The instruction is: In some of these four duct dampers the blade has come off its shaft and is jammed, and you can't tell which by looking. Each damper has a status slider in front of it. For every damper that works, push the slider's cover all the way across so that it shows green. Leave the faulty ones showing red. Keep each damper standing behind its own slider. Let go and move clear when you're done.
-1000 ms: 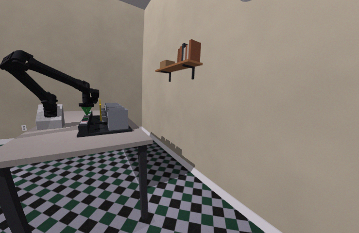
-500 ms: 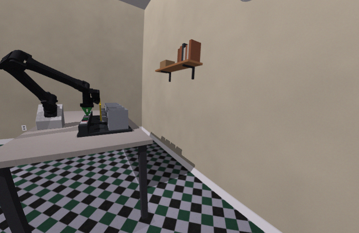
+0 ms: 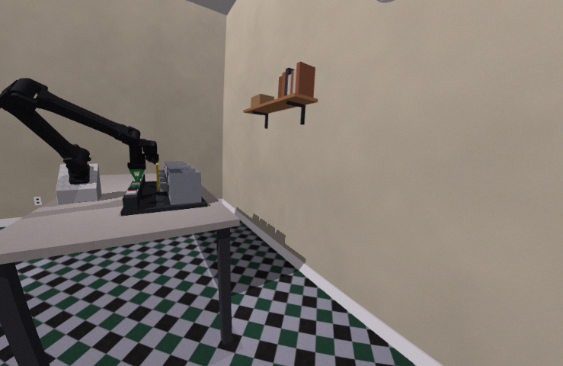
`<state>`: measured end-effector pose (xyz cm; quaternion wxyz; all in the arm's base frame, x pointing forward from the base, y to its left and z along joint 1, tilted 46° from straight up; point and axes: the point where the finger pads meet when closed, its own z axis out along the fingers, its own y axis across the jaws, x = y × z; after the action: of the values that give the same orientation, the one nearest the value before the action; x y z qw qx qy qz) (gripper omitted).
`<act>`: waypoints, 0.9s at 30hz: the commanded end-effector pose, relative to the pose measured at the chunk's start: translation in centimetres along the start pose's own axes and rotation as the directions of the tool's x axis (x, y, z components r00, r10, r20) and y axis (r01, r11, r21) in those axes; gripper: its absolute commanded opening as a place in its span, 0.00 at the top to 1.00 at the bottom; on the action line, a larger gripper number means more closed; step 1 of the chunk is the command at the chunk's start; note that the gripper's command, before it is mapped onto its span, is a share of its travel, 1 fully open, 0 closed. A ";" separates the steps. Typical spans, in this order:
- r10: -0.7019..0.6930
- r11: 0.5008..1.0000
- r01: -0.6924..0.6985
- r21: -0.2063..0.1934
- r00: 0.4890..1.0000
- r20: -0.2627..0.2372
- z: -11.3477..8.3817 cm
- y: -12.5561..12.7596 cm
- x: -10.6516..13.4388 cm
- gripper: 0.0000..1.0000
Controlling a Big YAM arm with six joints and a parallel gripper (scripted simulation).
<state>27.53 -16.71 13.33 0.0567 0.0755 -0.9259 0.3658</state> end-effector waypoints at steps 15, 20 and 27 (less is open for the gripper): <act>0.416 0.909 -0.416 -0.002 0.908 0.051 -1.4 -4.5 -0.8 1.00; 0.497 0.867 -0.498 -0.002 0.866 0.049 -1.2 -5.5 -0.2 1.00; 0.611 0.791 -0.612 -0.006 0.790 0.048 -1.2 -6.5 0.1 1.00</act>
<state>27.14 -19.67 16.10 -0.0383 -0.1619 -0.9149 0.3678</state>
